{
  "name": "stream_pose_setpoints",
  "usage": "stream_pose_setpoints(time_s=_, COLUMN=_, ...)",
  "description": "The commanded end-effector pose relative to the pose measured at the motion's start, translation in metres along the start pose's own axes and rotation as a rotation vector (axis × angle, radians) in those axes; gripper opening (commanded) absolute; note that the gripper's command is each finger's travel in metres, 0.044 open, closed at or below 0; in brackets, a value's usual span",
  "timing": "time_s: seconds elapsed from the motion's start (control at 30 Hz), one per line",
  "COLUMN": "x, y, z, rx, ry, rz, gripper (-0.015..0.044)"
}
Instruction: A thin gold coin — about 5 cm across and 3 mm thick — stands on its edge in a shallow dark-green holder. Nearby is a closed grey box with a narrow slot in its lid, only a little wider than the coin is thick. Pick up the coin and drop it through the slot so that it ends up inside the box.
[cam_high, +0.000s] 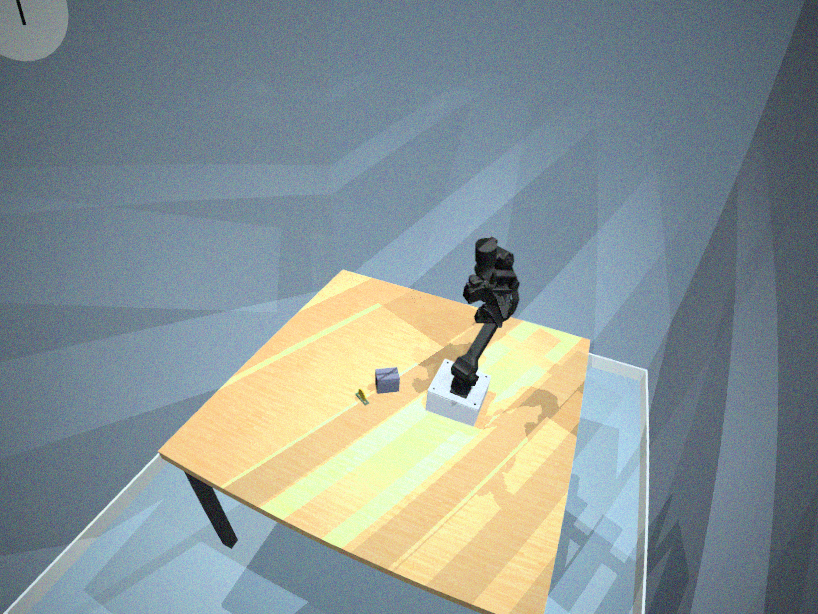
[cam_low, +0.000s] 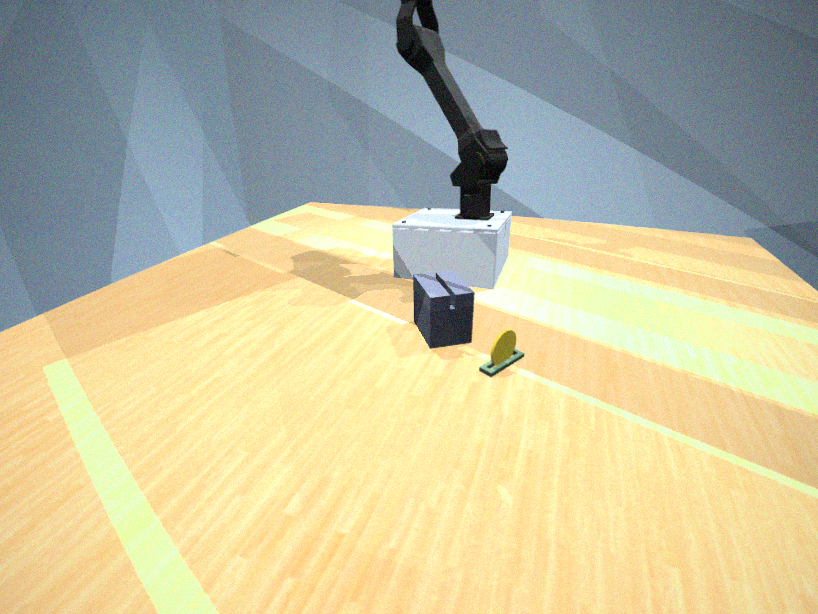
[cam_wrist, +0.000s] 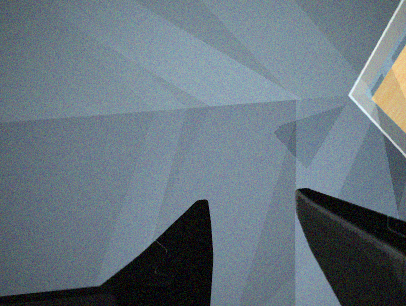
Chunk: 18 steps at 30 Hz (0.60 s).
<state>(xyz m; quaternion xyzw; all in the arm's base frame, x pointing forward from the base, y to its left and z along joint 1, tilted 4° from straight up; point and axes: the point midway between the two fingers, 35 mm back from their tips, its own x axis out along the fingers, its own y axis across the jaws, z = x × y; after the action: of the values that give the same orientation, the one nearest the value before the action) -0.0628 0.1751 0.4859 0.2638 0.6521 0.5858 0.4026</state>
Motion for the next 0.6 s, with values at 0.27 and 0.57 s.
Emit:
stream_pose_setpoints(time_s=0.27, x=0.031, y=-0.092, z=0.180, rx=0.210, ry=-0.389, rz=-0.303, gripper=0.0161)
stream_pose_setpoints(time_s=0.57, x=0.002, y=-0.199, z=0.278, rx=0.370, ry=-0.589, rz=-0.564, gripper=0.0161)
